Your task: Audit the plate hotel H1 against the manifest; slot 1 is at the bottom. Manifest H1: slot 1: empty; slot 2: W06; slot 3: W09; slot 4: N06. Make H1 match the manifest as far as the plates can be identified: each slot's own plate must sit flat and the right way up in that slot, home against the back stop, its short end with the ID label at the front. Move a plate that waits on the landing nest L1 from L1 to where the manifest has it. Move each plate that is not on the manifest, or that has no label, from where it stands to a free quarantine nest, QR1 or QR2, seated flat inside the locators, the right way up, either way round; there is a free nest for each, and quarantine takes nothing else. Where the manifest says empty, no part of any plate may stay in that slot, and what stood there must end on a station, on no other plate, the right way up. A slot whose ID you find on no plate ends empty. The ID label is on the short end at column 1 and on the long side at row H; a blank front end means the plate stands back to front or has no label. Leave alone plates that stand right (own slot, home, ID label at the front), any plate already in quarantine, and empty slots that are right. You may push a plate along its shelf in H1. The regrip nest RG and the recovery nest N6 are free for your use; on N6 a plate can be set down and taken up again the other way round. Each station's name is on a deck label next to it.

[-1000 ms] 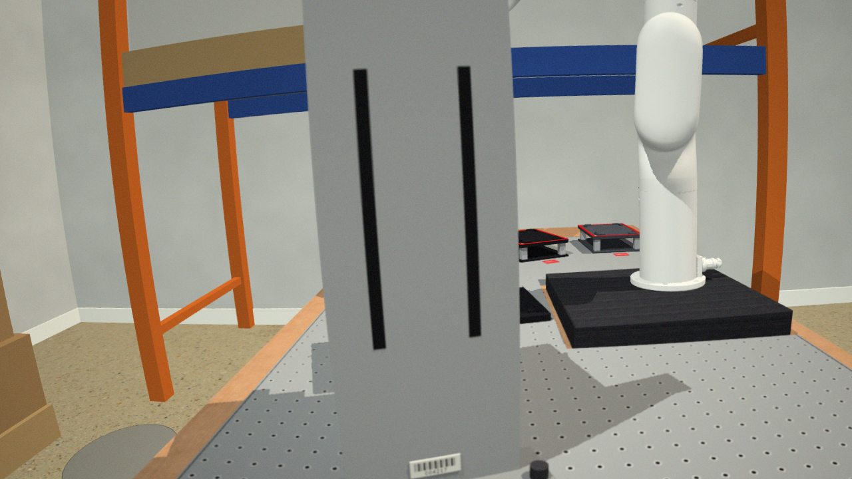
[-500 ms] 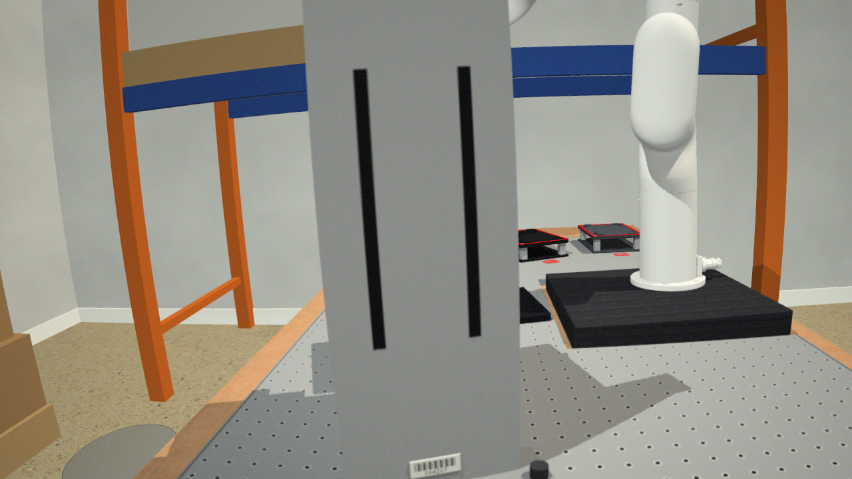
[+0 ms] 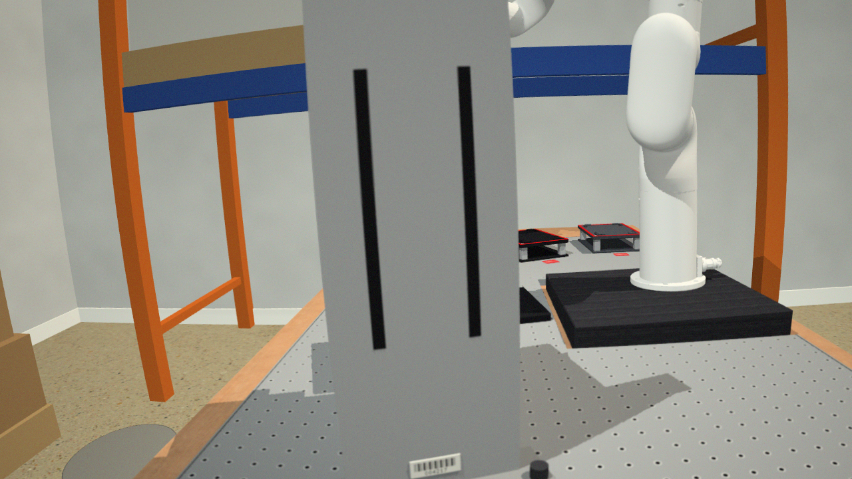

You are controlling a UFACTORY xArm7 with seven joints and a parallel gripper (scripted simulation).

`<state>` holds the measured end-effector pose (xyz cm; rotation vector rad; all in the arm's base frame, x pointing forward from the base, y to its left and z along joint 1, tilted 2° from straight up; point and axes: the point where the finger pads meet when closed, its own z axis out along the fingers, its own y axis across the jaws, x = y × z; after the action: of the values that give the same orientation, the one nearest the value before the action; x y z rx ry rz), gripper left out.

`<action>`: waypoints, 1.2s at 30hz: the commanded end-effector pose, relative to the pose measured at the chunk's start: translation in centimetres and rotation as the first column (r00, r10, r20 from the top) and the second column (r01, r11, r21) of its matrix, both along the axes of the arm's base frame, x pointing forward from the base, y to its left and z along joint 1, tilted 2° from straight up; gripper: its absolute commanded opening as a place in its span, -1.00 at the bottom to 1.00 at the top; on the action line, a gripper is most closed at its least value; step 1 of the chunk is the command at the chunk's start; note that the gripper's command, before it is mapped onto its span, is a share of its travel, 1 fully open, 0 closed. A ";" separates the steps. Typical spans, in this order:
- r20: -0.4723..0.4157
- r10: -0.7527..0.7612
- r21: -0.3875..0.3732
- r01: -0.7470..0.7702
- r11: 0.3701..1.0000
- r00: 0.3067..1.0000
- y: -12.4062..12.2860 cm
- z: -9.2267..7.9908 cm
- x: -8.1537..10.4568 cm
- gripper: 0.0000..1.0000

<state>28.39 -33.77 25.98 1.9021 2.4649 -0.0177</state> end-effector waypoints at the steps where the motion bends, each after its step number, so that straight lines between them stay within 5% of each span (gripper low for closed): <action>1: 0.004 0.003 -0.003 -0.003 1.000 1.000 -1.1 0.2 -1.2 -1.00; 29: 0.003 0.003 -0.003 -0.003 1.000 1.000 -6.7 0.1 -12.8 -1.00; 36: 0.003 0.003 -0.003 -0.003 1.000 1.000 -6.7 0.1 -12.8 -1.00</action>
<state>15.62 -40.33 25.95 1.8996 2.4665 -0.0169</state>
